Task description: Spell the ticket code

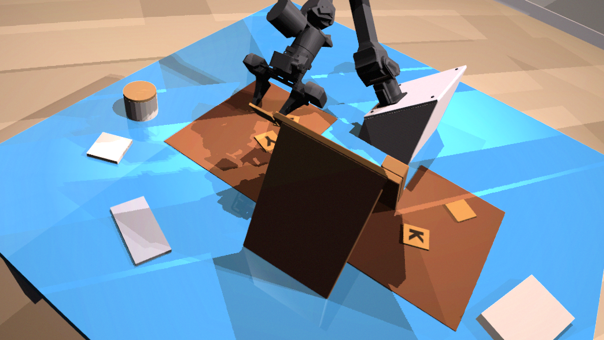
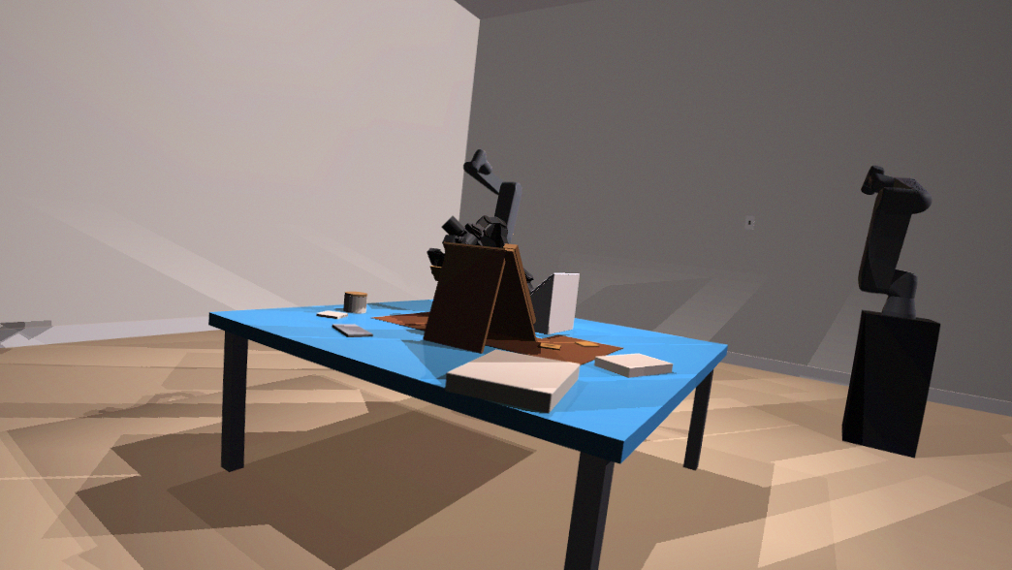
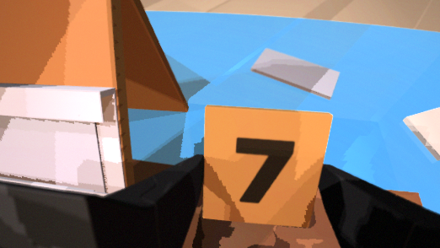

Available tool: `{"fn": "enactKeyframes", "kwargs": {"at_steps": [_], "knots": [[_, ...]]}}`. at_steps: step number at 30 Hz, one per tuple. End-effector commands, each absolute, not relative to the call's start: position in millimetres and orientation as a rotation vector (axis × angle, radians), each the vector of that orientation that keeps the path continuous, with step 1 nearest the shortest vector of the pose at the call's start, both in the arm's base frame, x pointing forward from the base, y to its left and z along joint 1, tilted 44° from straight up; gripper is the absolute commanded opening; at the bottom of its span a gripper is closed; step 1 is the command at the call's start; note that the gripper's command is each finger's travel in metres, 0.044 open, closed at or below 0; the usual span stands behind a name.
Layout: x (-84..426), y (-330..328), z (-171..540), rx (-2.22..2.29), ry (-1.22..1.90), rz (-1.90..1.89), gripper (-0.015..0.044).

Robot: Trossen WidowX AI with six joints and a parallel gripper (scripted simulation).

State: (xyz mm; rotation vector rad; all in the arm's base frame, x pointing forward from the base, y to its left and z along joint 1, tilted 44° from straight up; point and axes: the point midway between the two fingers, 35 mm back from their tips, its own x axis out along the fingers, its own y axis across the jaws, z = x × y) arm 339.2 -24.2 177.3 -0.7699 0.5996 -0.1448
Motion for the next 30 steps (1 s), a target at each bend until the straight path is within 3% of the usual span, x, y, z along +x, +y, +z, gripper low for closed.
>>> {"fn": "enactKeyframes", "kwargs": {"at_steps": [1,30], "knots": [[338,-23,174,-0.769,0.604,-0.148,0.0000],[337,-12,164,-0.769,0.604,-0.148,0.0000]]}}
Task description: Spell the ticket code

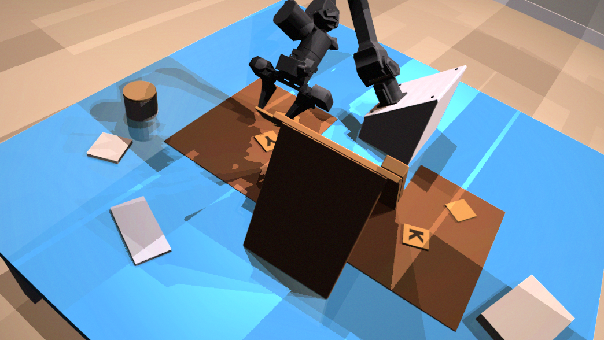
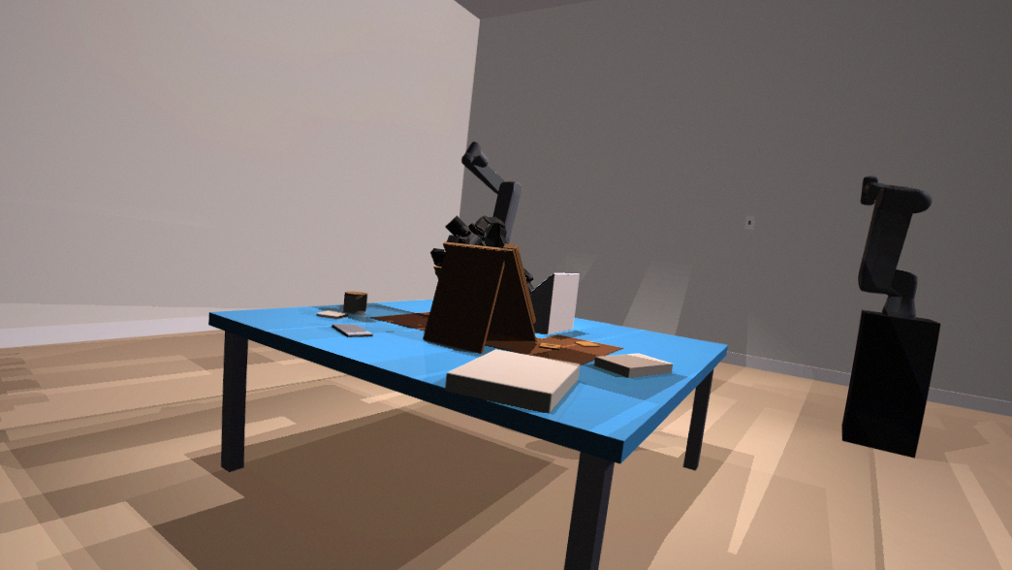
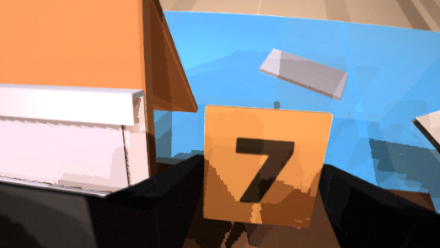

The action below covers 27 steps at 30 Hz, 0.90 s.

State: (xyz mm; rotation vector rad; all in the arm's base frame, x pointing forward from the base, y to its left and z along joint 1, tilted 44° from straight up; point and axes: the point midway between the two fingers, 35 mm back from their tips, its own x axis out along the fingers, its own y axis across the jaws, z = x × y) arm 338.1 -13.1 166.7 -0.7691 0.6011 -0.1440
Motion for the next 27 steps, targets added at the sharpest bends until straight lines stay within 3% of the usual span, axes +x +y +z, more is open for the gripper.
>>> {"fn": "enactKeyframes", "kwargs": {"at_steps": [1,27], "knots": [[337.2,-11.9,163.8,-0.769,0.604,-0.148,0.0000],[336.2,-2.5,154.6,-0.768,0.605,-0.147,0.0000]]}}
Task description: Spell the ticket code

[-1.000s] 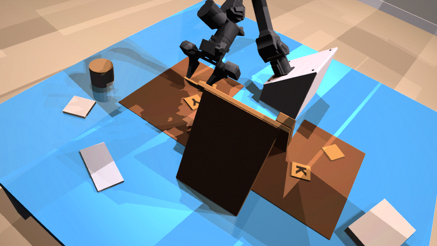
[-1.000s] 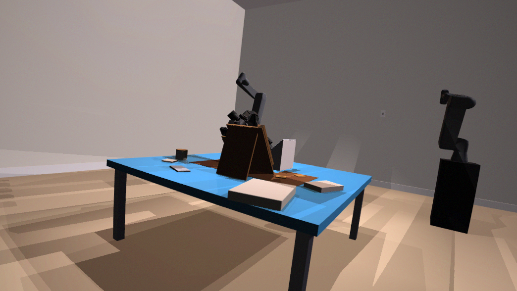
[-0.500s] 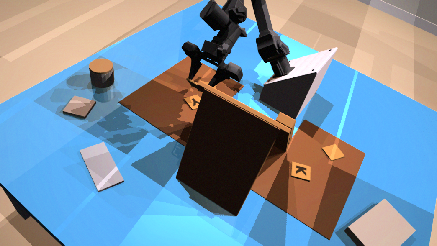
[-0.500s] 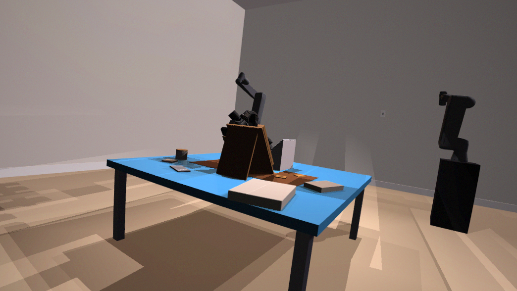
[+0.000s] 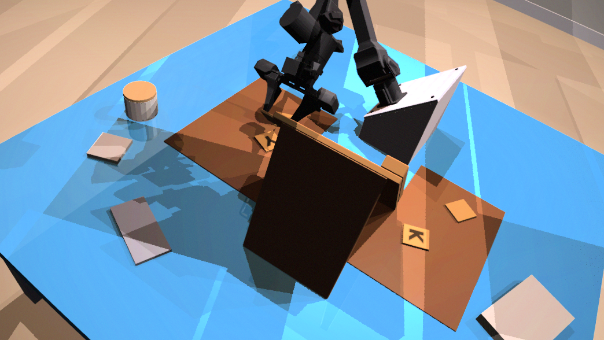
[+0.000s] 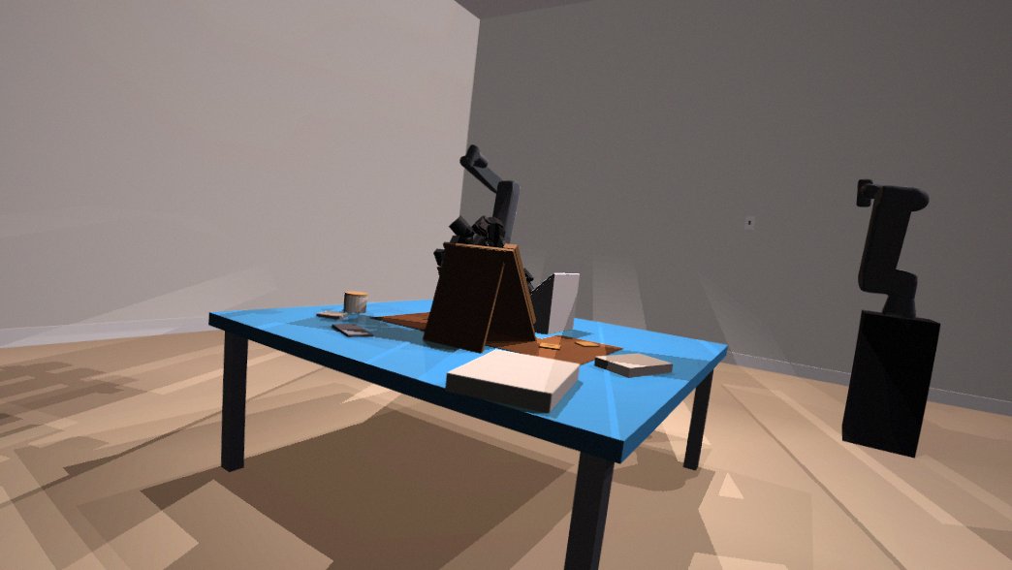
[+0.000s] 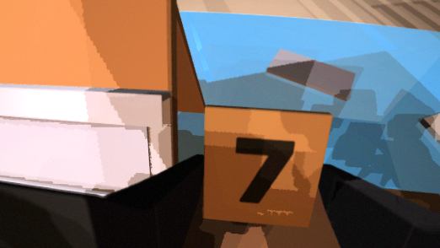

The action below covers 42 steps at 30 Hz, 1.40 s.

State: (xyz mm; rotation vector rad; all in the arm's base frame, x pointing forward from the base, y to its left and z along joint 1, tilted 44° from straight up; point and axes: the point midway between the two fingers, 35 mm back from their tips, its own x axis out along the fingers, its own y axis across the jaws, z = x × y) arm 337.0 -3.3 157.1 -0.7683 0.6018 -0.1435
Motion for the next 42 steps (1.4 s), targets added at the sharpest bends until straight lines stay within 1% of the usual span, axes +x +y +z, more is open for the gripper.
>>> {"fn": "enactKeyframes", "kwargs": {"at_steps": [1,42], "knots": [[336,-2,154,-0.768,0.605,-0.147,0.0000],[335,13,140,-0.767,0.605,-0.147,0.0000]]}}
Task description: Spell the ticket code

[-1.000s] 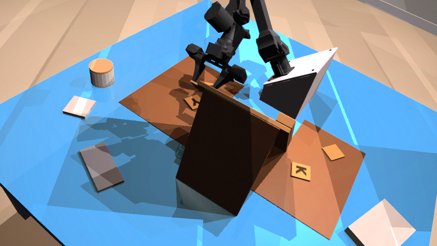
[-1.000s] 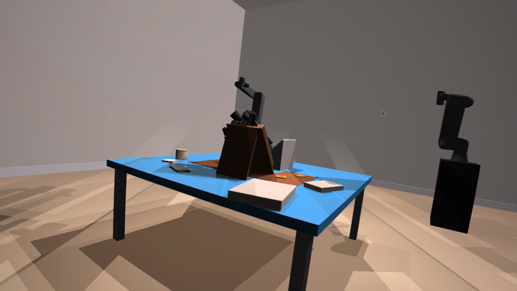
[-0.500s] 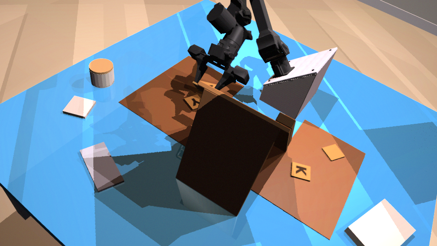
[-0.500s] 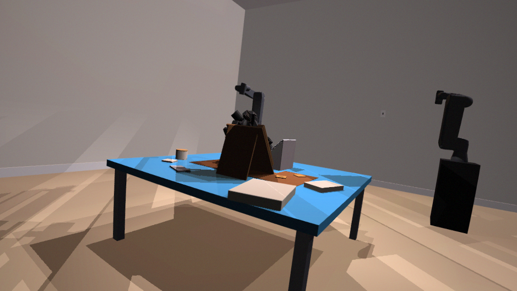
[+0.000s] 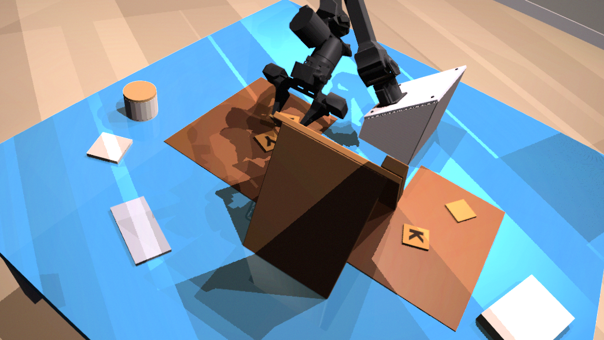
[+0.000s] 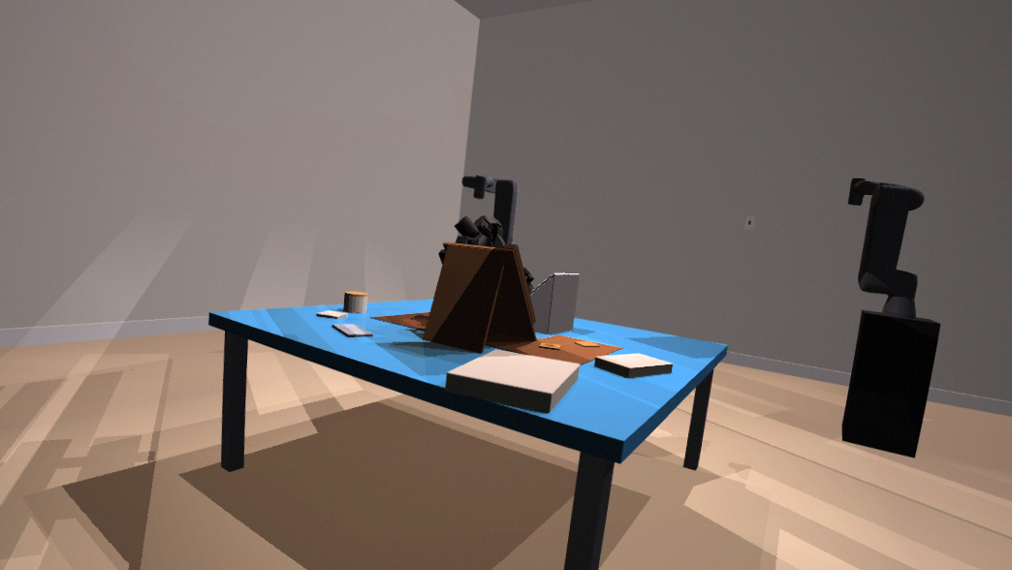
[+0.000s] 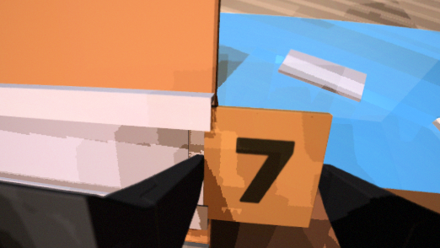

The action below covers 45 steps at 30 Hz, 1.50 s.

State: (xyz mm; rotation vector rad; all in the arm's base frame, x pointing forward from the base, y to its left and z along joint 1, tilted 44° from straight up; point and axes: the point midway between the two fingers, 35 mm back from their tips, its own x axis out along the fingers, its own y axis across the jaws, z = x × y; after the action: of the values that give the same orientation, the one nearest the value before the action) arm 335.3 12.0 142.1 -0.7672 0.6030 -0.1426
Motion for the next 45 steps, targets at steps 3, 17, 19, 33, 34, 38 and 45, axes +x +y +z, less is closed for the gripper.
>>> {"fn": "enactKeyframes", "kwargs": {"at_steps": [3,17,19,33,34,38,45], "knots": [[334,14,139,-0.767,0.605,-0.147,0.0000],[334,19,134,-0.767,0.605,-0.147,0.0000],[334,20,133,-0.767,0.605,-0.147,0.0000],[333,25,128,-0.766,0.605,-0.147,0.0000],[333,25,128,-0.766,0.605,-0.146,0.0000],[333,27,127,-0.766,0.605,-0.146,0.0000],[333,29,124,-0.766,0.605,-0.146,0.0000]]}}
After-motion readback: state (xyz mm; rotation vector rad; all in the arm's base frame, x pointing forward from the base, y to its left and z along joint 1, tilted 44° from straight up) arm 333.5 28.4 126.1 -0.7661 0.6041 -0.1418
